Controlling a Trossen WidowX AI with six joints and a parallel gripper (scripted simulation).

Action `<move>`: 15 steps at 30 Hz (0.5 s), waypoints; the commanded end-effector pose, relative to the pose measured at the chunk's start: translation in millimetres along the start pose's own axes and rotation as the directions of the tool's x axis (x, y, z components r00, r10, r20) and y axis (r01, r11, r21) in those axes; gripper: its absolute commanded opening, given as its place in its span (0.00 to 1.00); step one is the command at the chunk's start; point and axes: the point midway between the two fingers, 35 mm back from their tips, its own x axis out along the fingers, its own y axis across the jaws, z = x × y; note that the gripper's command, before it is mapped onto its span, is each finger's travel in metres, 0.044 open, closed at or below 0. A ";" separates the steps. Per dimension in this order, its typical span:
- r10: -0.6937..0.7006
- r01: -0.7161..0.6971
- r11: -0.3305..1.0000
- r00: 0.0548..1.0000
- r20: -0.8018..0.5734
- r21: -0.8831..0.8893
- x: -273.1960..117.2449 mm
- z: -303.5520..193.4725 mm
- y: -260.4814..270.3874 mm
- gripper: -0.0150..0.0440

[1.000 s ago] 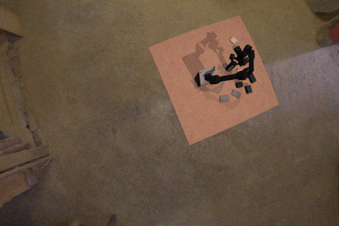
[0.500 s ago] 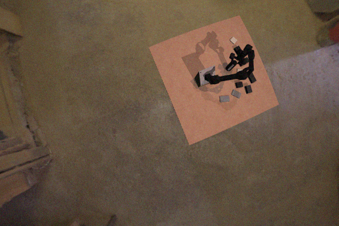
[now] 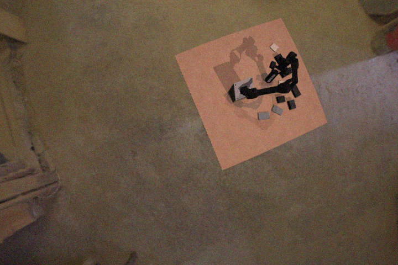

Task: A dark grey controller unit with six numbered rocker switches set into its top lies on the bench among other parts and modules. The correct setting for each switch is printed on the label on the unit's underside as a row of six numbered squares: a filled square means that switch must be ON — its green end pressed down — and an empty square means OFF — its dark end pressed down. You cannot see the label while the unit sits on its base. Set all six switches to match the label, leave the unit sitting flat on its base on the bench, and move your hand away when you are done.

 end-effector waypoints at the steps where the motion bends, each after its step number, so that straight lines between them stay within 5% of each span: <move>1: 0.012 -0.012 1.000 1.000 -0.003 0.001 7.3 2.5 0.1 0.83; 15: 0.011 -0.011 1.000 1.000 -0.003 0.002 11.5 12.8 0.0 0.83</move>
